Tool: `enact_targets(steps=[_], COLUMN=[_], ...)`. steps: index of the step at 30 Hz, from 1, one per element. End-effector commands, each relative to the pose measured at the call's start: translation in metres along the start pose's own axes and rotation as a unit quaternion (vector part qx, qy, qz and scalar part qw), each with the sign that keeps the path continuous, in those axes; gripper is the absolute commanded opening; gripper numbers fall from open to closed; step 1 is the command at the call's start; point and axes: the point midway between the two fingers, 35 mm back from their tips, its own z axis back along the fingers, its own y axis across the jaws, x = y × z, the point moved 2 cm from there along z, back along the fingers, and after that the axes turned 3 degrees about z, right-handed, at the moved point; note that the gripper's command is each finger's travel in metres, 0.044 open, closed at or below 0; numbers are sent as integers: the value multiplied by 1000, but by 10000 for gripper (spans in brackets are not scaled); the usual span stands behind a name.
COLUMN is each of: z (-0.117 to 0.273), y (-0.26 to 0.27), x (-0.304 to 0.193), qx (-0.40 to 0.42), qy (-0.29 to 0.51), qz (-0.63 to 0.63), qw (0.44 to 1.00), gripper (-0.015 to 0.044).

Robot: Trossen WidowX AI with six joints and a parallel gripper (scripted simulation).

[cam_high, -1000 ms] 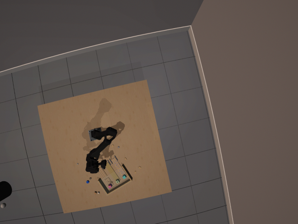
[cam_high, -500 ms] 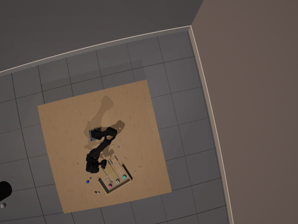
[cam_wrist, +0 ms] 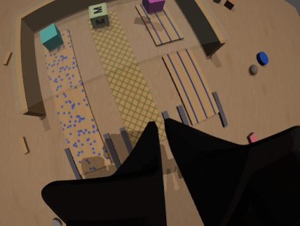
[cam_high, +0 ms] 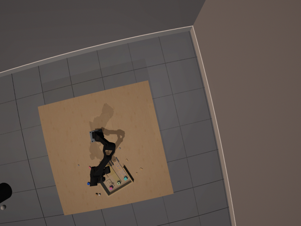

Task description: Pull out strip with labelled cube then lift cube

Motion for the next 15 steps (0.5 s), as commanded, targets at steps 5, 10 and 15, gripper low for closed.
enact_targets(steps=[5,10,15], z=[-57,-60,-60], y=[2,3,3], x=[1,0,0], qx=[64,71,71], qy=[223,236,236], qz=[91,97,97], qw=[968,964,964], gripper=[0,0,0])
